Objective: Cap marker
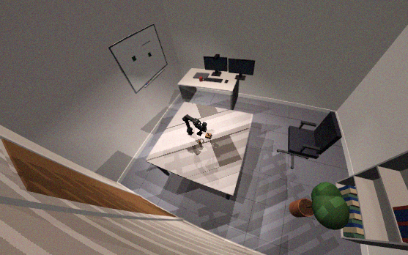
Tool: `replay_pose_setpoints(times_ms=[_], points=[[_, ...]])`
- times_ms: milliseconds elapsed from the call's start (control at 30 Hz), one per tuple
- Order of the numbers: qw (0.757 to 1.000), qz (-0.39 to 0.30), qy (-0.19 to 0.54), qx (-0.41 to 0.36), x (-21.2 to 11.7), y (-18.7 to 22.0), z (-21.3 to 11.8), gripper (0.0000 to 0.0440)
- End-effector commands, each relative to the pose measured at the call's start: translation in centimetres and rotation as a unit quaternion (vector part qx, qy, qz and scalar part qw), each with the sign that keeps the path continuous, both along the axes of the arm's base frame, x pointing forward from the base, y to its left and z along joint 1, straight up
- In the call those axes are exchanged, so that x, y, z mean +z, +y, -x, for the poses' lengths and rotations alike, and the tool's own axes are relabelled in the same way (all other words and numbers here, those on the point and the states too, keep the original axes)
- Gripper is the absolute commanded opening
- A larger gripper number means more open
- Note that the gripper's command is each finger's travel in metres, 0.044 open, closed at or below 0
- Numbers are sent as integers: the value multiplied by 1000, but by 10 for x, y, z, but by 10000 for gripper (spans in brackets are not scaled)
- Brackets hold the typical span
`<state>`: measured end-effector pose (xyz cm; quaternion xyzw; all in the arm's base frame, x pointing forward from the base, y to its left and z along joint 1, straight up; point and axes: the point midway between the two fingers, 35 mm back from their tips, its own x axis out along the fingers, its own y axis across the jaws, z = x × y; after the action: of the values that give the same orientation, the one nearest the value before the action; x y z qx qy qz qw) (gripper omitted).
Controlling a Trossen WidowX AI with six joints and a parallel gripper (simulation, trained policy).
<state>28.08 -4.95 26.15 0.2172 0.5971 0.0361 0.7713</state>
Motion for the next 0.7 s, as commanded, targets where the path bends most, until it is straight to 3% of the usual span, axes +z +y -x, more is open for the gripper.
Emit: replay_pose_setpoints(times_ms=[0, 667], points=[[1000, 6, 19, -3, -10, -8, 2, 317], [994, 46, 93, -27, -45, -45, 15, 316]])
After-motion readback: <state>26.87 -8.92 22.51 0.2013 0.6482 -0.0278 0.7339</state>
